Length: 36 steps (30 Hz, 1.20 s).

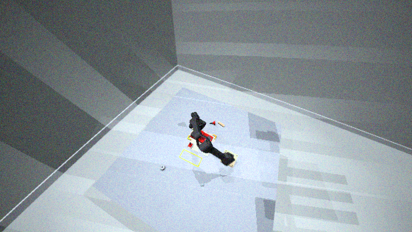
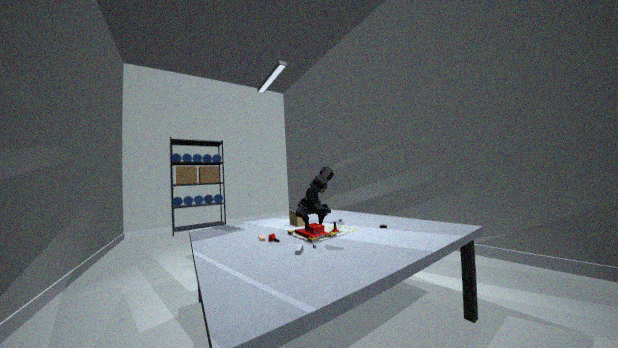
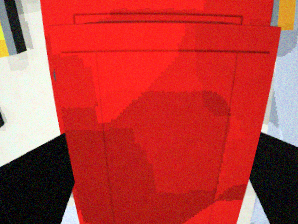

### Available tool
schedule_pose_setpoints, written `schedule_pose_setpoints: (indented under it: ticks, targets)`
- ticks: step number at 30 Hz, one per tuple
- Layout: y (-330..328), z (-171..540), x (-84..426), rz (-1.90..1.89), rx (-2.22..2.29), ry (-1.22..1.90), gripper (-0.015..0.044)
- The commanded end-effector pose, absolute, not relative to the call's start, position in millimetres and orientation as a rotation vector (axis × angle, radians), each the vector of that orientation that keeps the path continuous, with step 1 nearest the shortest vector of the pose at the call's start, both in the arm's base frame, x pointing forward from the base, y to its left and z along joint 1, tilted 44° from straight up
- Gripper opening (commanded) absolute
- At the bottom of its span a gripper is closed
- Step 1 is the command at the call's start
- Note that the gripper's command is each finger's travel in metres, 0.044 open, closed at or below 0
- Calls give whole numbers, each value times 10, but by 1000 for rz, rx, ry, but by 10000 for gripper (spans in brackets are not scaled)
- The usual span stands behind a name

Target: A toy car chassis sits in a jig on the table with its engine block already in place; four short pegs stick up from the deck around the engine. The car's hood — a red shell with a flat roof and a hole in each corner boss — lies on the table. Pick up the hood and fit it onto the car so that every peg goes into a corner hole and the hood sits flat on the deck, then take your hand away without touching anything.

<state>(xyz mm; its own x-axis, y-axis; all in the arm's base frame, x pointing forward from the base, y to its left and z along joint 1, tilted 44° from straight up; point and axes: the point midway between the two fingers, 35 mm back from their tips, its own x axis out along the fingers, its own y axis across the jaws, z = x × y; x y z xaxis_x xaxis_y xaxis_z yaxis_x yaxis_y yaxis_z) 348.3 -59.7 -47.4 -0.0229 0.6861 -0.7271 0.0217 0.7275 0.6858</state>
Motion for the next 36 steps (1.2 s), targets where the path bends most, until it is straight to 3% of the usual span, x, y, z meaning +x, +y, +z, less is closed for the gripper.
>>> schedule_pose_setpoints:
  ticks: [1, 27, 36]
  targets:
    - [-584, -483, 3488, 582, 610, 1516, 0]
    - [-531, -539, 3482, 586, 604, 1518, 0]
    - [-526, -544, 3483, 586, 605, 1518, 236]
